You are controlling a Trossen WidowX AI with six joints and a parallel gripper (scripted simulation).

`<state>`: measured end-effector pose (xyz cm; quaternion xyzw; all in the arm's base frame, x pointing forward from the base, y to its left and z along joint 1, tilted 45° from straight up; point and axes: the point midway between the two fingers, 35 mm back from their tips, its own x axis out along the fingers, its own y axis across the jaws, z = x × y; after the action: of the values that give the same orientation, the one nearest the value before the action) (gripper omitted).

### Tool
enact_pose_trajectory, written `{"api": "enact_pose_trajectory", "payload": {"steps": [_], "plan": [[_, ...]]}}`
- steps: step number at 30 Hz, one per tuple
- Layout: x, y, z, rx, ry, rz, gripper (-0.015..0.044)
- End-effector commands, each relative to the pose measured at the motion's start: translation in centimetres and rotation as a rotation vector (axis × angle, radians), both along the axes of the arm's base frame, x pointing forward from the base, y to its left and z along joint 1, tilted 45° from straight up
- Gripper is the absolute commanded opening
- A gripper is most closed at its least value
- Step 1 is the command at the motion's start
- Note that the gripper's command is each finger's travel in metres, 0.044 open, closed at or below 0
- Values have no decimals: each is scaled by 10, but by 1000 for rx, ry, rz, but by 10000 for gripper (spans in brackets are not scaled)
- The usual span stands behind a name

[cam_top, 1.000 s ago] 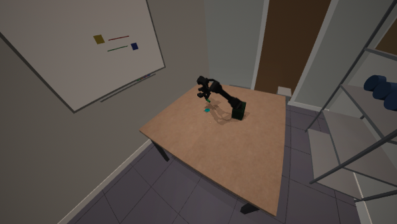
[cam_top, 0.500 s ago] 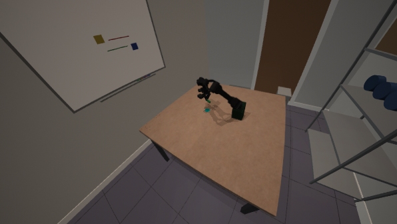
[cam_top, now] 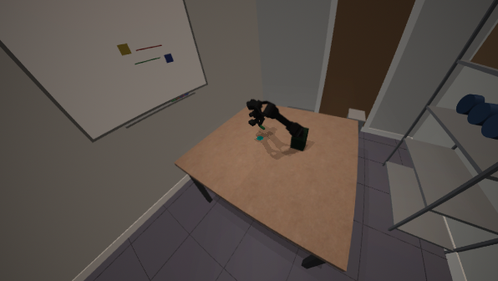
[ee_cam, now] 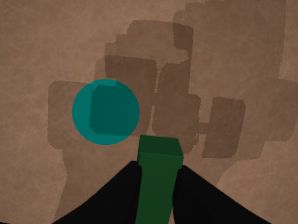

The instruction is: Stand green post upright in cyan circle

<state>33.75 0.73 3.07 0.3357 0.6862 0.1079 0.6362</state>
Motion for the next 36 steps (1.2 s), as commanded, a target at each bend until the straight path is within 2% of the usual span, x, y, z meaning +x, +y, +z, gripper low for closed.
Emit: {"api": "enact_pose_trajectory", "payload": {"steps": [1, 36], "plan": [[0, 1, -4, -31, -10, -3, 23], [4, 6, -32, -217, -106, -44, 23]]}}
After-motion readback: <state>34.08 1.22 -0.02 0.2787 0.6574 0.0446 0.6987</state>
